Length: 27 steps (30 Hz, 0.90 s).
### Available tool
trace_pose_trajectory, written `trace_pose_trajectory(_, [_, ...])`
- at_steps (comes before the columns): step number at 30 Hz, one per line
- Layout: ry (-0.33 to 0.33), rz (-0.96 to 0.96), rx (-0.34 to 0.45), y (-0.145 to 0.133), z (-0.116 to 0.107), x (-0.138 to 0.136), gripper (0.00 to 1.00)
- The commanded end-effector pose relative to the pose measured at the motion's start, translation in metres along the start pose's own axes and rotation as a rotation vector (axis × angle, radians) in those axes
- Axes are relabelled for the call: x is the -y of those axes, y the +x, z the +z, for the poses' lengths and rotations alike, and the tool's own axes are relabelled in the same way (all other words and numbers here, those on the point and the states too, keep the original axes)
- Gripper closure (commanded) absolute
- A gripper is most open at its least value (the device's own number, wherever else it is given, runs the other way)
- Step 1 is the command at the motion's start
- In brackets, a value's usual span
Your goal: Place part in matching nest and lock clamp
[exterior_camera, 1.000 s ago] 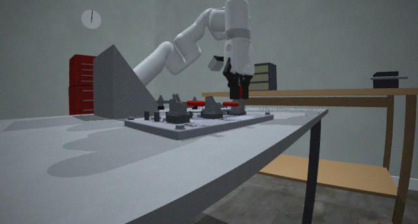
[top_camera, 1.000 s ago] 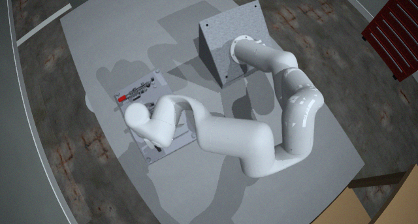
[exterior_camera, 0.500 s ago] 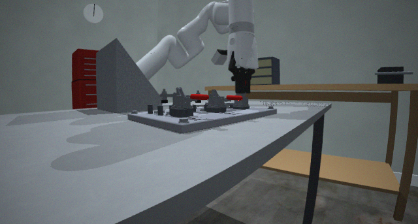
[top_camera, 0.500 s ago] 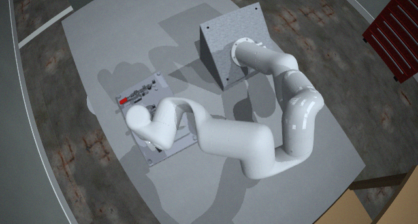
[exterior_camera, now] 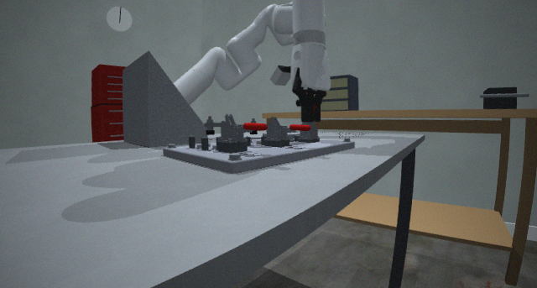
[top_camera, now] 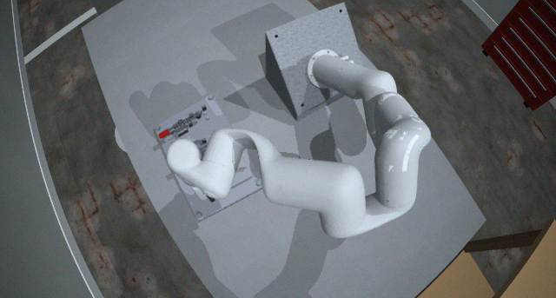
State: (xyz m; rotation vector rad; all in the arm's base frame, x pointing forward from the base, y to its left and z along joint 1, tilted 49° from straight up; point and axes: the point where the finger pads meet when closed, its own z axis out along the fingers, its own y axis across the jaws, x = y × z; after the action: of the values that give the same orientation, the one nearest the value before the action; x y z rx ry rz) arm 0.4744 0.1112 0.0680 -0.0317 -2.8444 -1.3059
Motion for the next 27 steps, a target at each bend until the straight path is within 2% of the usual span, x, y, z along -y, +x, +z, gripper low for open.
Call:
trace_pose_trajectory(1, [0.001, -0.001, 0.003, -0.0011, -0.0013, -0.0001, 1.00])
trace_pose_trajectory(27, [0.001, -0.001, 0.003, -0.0044, -0.0014, -0.0001, 1.00])
